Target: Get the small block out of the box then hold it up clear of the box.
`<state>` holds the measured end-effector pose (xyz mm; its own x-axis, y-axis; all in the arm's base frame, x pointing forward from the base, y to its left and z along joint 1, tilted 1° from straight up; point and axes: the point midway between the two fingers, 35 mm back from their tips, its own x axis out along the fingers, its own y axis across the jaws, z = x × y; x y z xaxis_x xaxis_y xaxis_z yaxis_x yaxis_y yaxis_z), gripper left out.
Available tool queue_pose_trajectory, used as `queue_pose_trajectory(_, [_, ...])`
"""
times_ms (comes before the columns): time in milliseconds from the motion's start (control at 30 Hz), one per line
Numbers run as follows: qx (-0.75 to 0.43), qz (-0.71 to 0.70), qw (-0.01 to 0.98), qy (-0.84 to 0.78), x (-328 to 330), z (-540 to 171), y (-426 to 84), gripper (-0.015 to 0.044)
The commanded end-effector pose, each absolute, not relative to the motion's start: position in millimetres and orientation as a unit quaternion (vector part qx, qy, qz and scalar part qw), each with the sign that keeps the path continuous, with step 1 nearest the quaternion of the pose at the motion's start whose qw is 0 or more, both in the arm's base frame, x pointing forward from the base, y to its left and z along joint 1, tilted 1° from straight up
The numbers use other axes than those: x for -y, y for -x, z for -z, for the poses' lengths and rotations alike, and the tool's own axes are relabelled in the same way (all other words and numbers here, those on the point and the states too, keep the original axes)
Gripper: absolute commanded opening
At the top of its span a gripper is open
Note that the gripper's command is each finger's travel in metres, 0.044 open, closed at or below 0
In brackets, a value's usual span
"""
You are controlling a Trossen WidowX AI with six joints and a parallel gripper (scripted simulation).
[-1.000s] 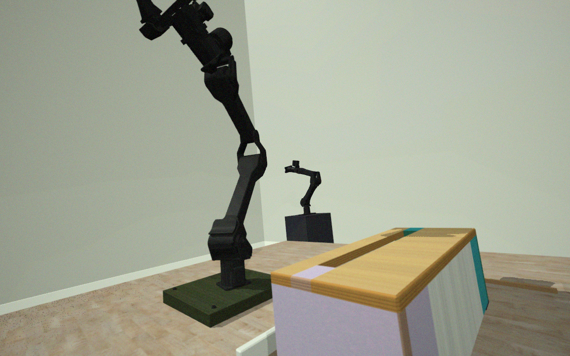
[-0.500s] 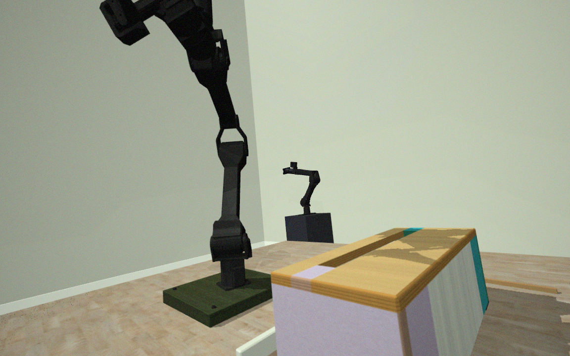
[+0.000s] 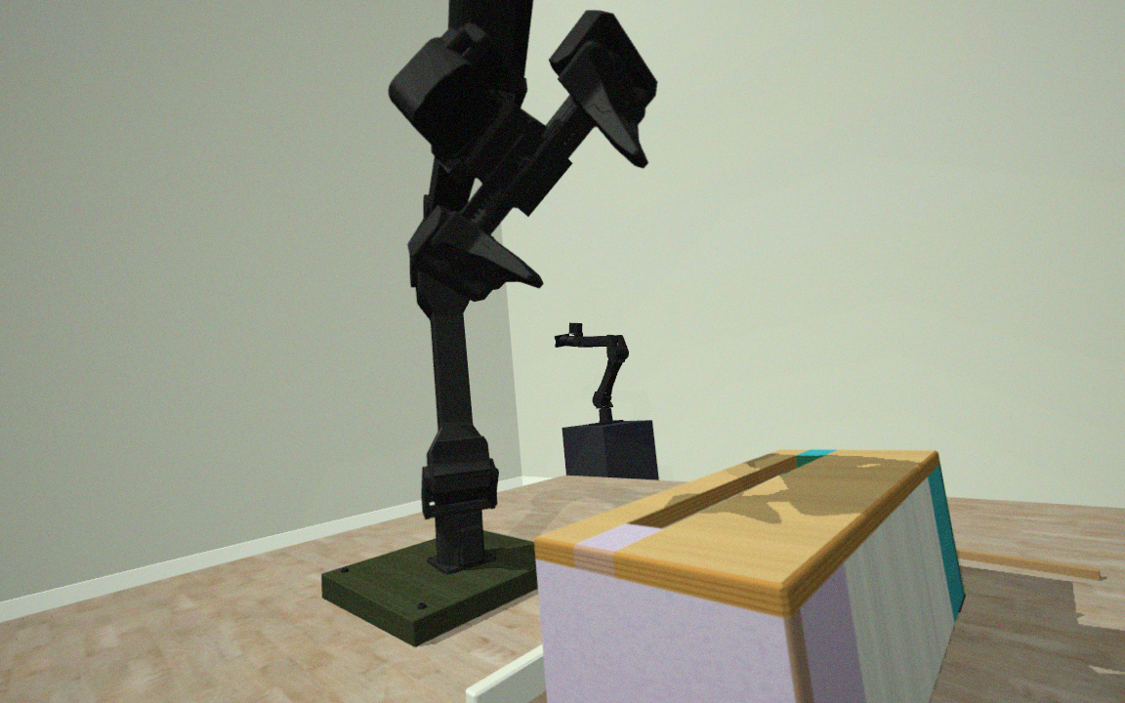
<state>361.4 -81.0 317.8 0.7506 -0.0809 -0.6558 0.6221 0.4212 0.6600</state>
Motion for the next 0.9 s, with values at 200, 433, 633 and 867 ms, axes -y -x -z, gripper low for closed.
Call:
queue_pose_trajectory(200, [-0.532, 0.285, 0.572, -0.555, -32, -211, -333, 0.0400])
queue_pose_trajectory(433, [-0.615, 0.354, 0.456, -0.537, -75, -182, -300, 0.0400])
queue_pose_trajectory(633, [-0.615, 0.354, 0.456, -0.537, -75, -182, -300, 0.0400])
queue_pose_trajectory(867, [-0.615, 0.354, 0.456, -0.537, -75, -173, -302, 0.0400])
